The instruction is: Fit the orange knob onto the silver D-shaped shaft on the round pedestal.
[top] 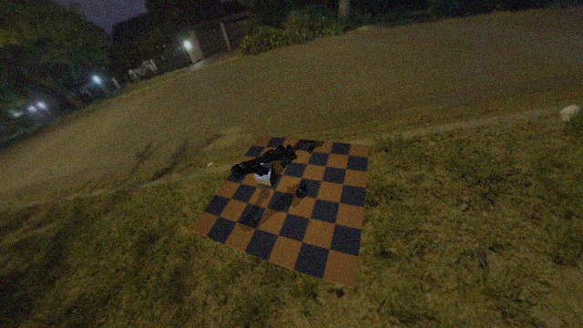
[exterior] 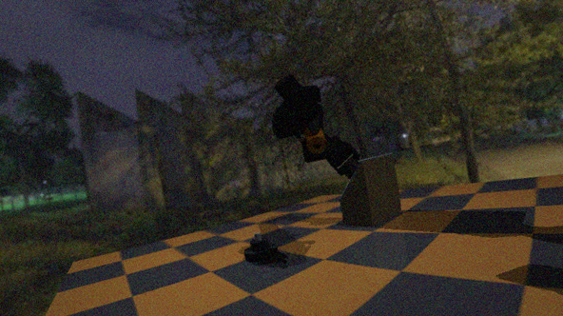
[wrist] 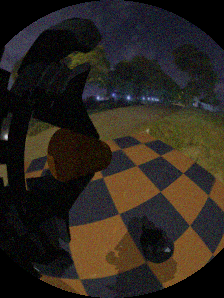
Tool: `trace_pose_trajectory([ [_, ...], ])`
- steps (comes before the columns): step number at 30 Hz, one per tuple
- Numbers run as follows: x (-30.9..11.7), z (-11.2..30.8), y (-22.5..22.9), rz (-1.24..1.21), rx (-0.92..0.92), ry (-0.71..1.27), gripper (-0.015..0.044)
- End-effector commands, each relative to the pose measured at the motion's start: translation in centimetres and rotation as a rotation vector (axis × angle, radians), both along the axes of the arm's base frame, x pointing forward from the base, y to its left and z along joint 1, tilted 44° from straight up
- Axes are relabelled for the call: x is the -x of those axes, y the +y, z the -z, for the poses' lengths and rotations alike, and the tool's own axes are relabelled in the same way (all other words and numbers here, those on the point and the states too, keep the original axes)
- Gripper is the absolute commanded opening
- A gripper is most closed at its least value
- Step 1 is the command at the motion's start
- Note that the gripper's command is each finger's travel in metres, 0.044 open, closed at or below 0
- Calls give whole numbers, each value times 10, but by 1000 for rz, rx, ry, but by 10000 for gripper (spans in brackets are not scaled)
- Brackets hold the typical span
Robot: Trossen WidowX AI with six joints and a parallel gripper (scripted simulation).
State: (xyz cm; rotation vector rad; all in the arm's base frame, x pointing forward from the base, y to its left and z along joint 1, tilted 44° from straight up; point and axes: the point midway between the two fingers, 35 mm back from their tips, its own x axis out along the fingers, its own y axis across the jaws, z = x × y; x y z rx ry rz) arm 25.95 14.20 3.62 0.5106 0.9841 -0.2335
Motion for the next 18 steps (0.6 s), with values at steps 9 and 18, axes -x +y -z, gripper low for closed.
trace_pose_trajectory([
  [9,-1,-1,1,2,-3,-4,0],
  [18,-1,2,-2,-2,-5,-6,0],
])
